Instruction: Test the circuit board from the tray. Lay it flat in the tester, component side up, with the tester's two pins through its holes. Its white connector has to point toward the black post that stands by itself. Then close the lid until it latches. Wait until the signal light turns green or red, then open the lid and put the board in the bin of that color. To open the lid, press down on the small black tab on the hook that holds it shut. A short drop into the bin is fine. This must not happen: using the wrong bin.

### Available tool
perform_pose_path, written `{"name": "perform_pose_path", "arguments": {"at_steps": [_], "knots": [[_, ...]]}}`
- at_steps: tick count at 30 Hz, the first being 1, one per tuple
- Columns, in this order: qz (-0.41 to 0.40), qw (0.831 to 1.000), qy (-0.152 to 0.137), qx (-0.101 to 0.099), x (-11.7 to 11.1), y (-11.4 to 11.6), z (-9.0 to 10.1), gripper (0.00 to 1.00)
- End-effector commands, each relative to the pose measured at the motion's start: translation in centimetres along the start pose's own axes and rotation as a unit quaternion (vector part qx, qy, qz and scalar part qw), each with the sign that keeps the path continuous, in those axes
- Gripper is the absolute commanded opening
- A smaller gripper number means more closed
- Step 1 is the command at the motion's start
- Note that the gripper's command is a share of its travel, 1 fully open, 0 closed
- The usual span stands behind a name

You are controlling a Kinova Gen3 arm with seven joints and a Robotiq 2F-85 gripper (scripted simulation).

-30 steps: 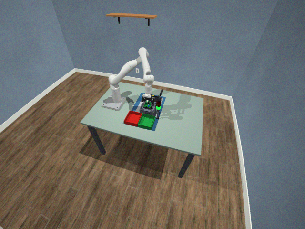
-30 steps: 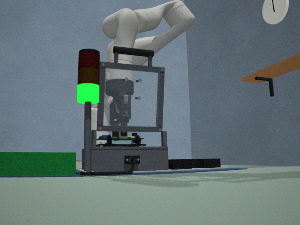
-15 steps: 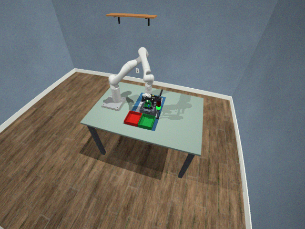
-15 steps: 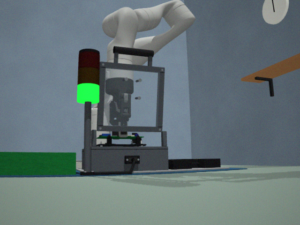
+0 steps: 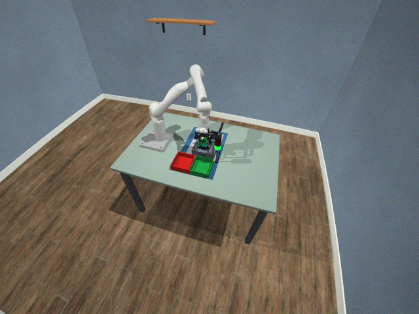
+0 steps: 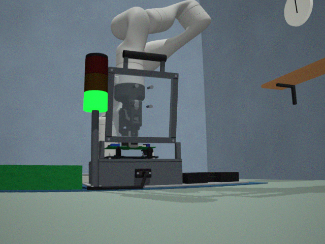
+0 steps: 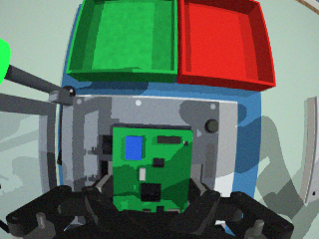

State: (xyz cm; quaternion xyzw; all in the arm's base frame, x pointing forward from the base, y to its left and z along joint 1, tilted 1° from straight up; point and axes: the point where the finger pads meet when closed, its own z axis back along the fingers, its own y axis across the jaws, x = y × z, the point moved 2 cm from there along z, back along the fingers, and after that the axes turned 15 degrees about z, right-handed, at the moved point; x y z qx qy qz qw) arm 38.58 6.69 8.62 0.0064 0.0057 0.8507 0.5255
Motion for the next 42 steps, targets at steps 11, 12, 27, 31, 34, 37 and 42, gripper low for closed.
{"name": "perform_pose_path", "arguments": {"at_steps": [11, 12, 27, 31, 34, 37, 42], "knots": [[0.0, 1.0, 0.0, -0.001, 0.0, -0.1, 0.4, 0.77], [0.0, 1.0, 0.0, -0.001, 0.0, -0.1, 0.5, 0.77], [0.0, 1.0, 0.0, -0.001, 0.0, 0.0, 4.4, 0.77], [0.0, 1.0, 0.0, -0.001, 0.0, 0.0, 6.0, 0.77], [0.0, 1.0, 0.0, -0.001, 0.0, 0.0, 7.0, 0.77], [0.0, 1.0, 0.0, -0.001, 0.0, 0.0, 7.7, 0.77], [0.0, 1.0, 0.0, -0.001, 0.0, 0.0, 8.2, 0.77]]}}
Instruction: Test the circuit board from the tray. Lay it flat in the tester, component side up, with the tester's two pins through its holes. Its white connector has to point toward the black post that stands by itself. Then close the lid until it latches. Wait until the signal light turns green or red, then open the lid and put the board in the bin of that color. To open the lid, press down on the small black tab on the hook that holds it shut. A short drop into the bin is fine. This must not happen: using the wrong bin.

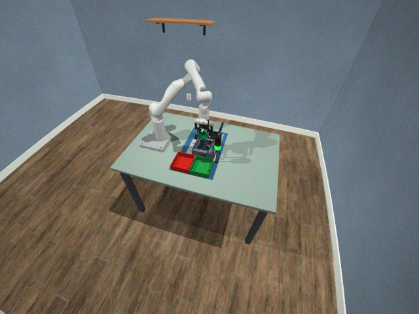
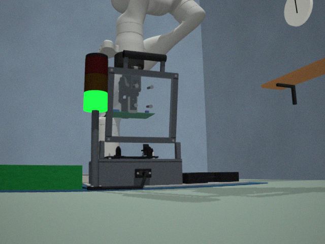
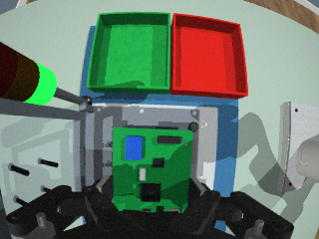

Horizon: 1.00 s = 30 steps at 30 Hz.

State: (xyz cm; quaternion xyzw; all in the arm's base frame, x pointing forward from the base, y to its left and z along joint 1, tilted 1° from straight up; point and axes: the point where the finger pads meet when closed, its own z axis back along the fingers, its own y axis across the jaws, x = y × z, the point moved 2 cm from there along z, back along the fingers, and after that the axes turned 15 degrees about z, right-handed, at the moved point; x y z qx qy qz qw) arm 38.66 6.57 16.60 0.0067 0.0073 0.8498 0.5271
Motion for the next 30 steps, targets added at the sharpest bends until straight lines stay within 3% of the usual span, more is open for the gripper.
{"name": "perform_pose_path", "arguments": {"at_steps": [1, 30], "knots": [[0.002, 1.0, -0.001, -0.003, 0.11, -0.15, 0.24, 0.77], [0.002, 1.0, -0.001, -0.003, -0.59, -0.13, 0.04, 0.77]]}}
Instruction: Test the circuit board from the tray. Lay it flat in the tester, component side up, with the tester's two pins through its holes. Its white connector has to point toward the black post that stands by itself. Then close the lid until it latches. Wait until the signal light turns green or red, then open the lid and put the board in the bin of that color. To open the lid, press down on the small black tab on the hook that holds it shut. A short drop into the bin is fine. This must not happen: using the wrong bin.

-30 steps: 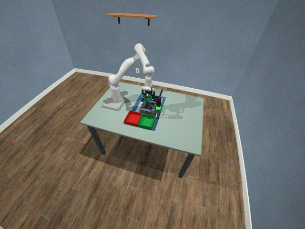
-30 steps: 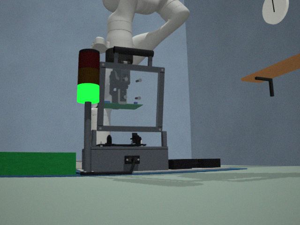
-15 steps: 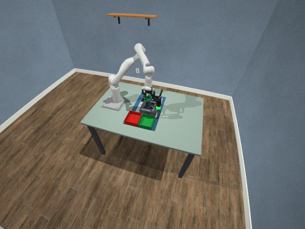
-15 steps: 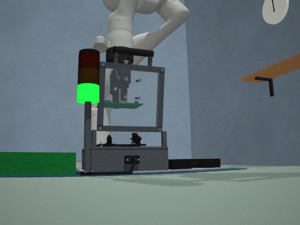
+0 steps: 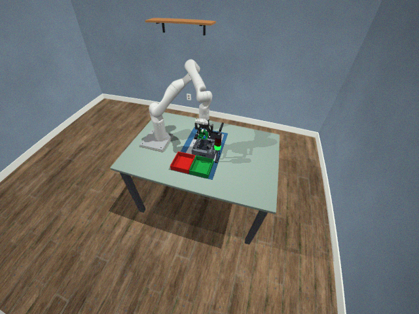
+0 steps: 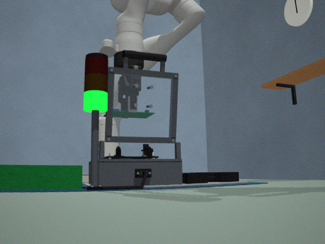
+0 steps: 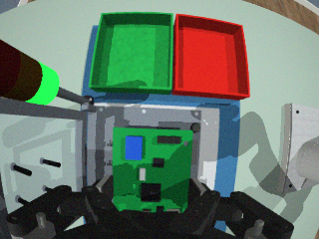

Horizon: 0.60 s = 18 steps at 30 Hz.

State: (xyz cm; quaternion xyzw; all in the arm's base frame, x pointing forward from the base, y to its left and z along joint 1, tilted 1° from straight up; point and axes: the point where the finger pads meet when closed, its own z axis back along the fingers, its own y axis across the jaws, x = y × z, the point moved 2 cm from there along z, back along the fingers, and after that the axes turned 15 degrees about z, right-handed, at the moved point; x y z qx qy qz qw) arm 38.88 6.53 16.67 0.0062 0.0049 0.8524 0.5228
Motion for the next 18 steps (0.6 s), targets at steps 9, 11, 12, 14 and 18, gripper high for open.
{"name": "perform_pose_path", "arguments": {"at_steps": [9, 11, 12, 14, 18], "knots": [[-0.003, 1.0, 0.0, 0.0, -2.9, 0.2, -0.8, 0.77], [-0.003, 1.0, 0.0, 0.0, -3.9, 0.2, -1.1, 0.77], [-0.003, 1.0, 0.0, 0.0, -4.4, 0.2, -1.2, 0.77], [-0.003, 1.0, 0.0, 0.0, -5.6, 0.3, -1.6, 0.77], [-0.003, 1.0, 0.0, 0.0, -8.2, 0.4, -2.4, 0.77]]}}
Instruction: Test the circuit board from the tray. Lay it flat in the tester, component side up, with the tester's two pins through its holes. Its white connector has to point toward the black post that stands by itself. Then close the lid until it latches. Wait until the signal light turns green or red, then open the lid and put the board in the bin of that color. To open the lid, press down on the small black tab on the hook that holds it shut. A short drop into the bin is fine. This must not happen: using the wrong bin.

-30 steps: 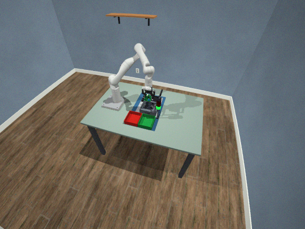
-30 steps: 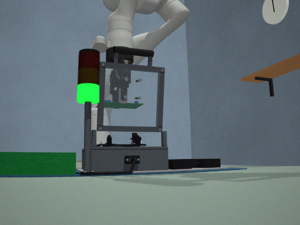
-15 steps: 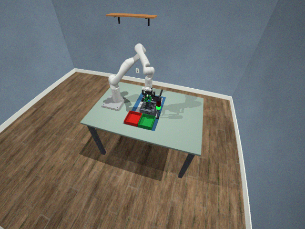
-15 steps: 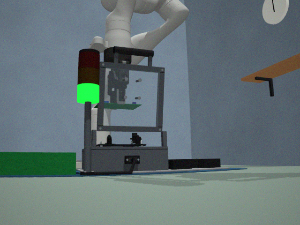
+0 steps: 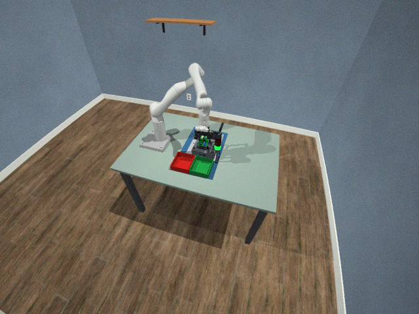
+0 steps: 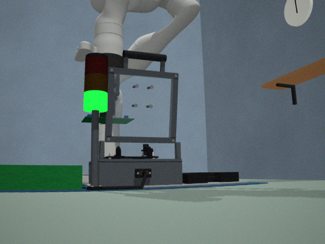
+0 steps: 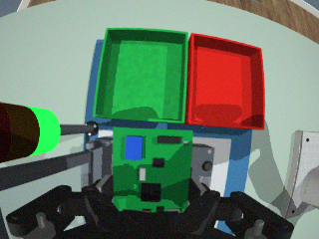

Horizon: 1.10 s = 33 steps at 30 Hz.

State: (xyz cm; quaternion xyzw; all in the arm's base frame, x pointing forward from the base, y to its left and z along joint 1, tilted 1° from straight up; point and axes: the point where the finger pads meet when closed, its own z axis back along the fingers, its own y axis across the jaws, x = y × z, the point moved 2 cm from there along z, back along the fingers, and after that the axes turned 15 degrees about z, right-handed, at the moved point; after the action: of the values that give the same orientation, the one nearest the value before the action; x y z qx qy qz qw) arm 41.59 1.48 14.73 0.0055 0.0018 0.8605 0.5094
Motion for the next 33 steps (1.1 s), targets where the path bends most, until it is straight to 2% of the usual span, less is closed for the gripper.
{"name": "perform_pose_path", "arguments": {"at_steps": [1, 3, 5, 13, 19, 27, 33], "knots": [[-0.019, 1.0, 0.001, 0.003, -3.2, 0.7, -0.7, 0.77], [-0.019, 1.0, 0.001, 0.003, -4.6, 0.8, -1.1, 0.77], [-0.019, 1.0, 0.001, 0.003, -4.6, 0.8, -1.1, 0.77], [-0.019, 1.0, 0.001, 0.003, -9.9, 1.2, -2.6, 0.77], [-0.019, 1.0, 0.001, 0.003, -12.8, 1.5, -3.5, 0.77], [-0.019, 1.0, 0.001, 0.003, -14.2, 1.6, -3.9, 0.77], [-0.019, 1.0, 0.001, 0.003, -14.5, 1.6, -4.0, 0.77]]}}
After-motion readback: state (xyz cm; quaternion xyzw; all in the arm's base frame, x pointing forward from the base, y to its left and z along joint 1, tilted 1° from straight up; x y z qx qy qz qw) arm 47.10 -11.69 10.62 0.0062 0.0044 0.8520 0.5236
